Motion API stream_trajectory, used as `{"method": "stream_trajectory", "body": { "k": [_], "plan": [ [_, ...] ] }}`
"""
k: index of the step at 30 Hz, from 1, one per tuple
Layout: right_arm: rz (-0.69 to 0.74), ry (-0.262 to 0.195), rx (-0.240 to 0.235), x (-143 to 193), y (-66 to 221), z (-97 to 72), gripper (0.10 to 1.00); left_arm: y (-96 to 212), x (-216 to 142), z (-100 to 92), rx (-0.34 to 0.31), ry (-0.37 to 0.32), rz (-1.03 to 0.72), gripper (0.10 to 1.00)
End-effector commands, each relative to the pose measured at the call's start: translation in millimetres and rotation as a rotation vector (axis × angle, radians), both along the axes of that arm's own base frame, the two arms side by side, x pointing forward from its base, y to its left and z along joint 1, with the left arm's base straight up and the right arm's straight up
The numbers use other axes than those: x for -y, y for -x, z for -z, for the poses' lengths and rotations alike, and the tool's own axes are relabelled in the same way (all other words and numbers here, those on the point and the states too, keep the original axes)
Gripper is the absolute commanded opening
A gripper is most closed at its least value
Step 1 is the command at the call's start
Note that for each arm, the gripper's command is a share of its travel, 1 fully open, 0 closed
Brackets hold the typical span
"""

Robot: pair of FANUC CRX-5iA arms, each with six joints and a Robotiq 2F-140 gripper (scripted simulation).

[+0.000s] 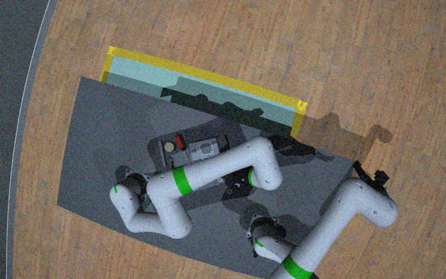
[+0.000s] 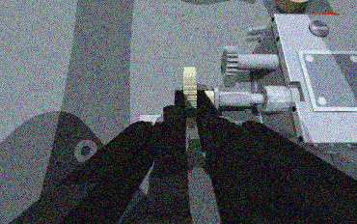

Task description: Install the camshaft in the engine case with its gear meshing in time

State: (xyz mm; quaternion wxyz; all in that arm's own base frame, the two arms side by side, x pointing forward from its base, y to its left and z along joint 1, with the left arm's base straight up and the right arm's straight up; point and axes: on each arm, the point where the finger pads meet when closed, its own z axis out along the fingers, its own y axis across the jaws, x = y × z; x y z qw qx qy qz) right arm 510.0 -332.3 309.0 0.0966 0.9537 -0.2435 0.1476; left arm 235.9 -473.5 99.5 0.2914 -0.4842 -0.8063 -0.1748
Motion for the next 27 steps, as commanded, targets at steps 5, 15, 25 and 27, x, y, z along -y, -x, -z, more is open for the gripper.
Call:
{"method": "stream_trajectory", "body": {
  "k": [5, 15, 25, 27],
  "plan": [
    [0.0, 0.001, 0.002, 0.3, -0.2, -1.3, 1.0, -2.0, -0.7, -1.0, 0.001, 0.002, 0.0, 0.142],
    [0.0, 0.001, 0.002, 0.3, -0.2, -1.3, 1.0, -6.0, -2.9, -1.0, 0.001, 0.002, 0.0, 0.142],
    [0.0, 0.001, 0.002, 0.3, -0.2, -1.3, 1.0, -9.4, -4.6, -1.0, 0.001, 0.002, 0.0, 0.142],
    [0.0, 0.001, 0.002, 0.3, -0.2, -1.3, 1.0, -9.9, -4.9, -1.0, 0.001, 0.002, 0.0, 0.142]
  ]
}}
